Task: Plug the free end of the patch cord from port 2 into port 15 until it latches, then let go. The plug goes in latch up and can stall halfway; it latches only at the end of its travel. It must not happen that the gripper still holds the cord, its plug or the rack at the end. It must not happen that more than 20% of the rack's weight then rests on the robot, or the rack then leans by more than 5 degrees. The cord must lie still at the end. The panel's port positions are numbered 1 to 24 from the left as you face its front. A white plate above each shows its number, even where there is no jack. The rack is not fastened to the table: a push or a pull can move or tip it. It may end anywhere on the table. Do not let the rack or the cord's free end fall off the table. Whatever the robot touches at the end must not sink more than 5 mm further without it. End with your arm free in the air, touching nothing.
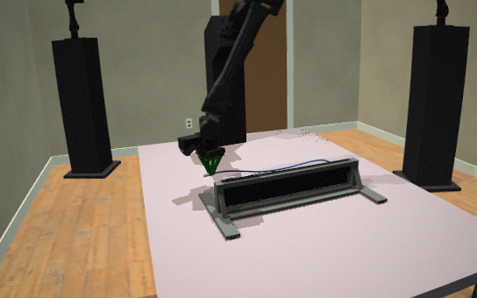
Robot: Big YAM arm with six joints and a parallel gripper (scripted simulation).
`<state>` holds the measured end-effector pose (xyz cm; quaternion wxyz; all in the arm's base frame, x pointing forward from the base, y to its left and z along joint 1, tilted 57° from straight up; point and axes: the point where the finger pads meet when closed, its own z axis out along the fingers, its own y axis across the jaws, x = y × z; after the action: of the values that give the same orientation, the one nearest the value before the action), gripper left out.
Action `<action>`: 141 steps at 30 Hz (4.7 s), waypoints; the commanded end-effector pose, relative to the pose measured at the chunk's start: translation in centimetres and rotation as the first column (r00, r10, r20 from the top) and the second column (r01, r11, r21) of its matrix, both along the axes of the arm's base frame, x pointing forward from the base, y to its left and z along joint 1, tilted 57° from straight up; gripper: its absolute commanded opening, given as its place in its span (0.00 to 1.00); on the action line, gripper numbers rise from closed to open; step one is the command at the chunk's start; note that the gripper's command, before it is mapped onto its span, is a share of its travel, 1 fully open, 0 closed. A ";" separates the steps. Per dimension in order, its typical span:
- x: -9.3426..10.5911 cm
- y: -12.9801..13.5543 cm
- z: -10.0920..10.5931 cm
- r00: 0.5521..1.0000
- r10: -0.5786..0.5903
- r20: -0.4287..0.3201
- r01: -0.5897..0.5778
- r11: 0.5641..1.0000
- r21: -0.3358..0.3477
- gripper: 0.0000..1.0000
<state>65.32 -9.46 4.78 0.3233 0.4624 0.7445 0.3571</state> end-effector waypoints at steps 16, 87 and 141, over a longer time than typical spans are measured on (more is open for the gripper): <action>-1.9 -1.3 1.2 1.000 -0.008 0.001 0.008 1.000 -0.011 0.00; -2.0 -0.6 1.2 1.000 0.010 0.000 -0.010 1.000 -0.020 0.00; -2.6 8.9 9.7 0.896 0.442 0.043 -0.325 0.717 -0.617 0.00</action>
<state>62.94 -2.04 12.47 0.4204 0.1881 0.8590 0.2236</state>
